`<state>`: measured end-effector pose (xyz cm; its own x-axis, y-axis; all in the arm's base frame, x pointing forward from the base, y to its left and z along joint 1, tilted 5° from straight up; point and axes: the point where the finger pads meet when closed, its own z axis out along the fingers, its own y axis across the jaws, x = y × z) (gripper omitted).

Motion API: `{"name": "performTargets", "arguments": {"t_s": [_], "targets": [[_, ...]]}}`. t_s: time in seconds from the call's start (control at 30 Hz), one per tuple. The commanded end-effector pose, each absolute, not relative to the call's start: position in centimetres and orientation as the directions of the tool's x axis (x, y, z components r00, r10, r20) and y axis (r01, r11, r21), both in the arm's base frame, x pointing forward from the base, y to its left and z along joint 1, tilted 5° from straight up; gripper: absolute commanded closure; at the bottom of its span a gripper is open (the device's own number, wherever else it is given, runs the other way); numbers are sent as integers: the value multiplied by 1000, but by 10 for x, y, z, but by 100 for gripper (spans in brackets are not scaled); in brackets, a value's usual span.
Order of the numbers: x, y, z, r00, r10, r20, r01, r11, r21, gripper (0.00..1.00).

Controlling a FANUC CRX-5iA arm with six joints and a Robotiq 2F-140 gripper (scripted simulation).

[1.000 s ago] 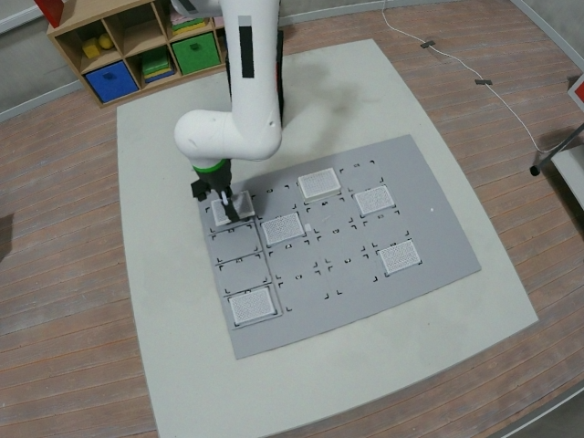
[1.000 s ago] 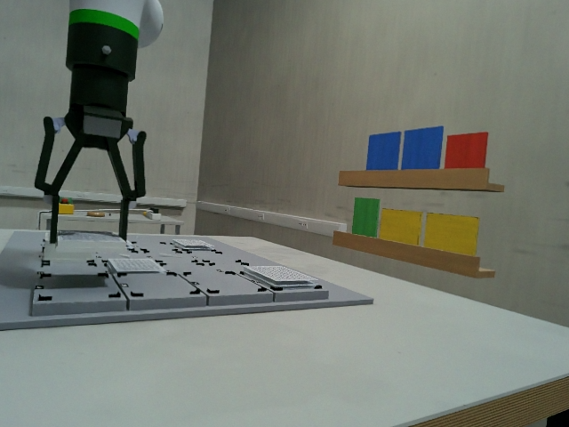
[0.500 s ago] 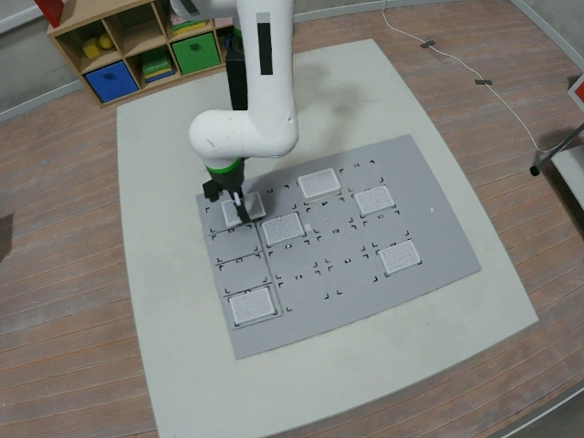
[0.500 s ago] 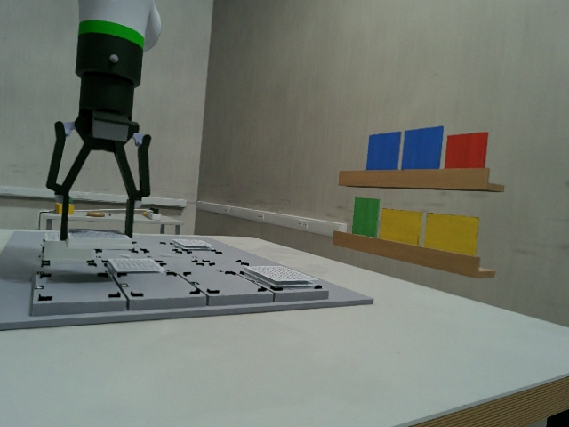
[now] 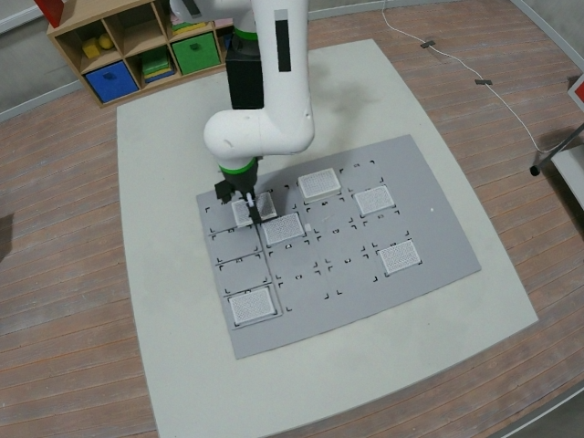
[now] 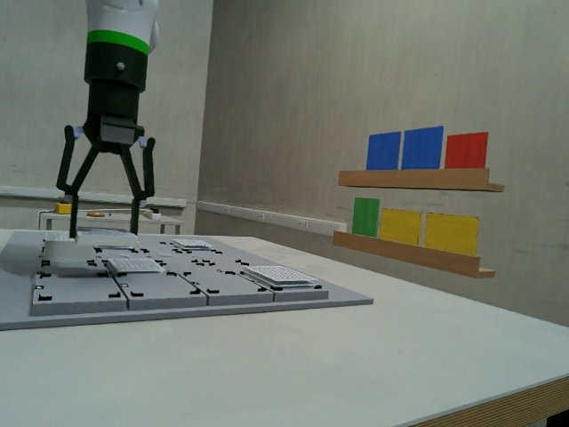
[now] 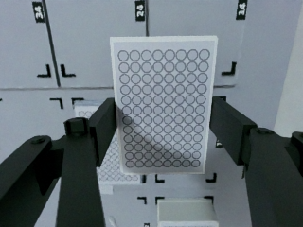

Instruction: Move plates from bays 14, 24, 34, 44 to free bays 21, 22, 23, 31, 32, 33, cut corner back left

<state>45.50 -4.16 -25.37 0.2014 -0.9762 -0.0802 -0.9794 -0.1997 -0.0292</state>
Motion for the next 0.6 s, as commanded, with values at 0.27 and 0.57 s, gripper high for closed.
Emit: {"name": "performTargets", "arguments": {"t_s": [0.27, 0.57], "targets": [[462, -14, -251, 201, -976, -79, -979, -200, -31, 90], [467, 10, -249, 201, -976, -79, -979, -200, -31, 90]]}}
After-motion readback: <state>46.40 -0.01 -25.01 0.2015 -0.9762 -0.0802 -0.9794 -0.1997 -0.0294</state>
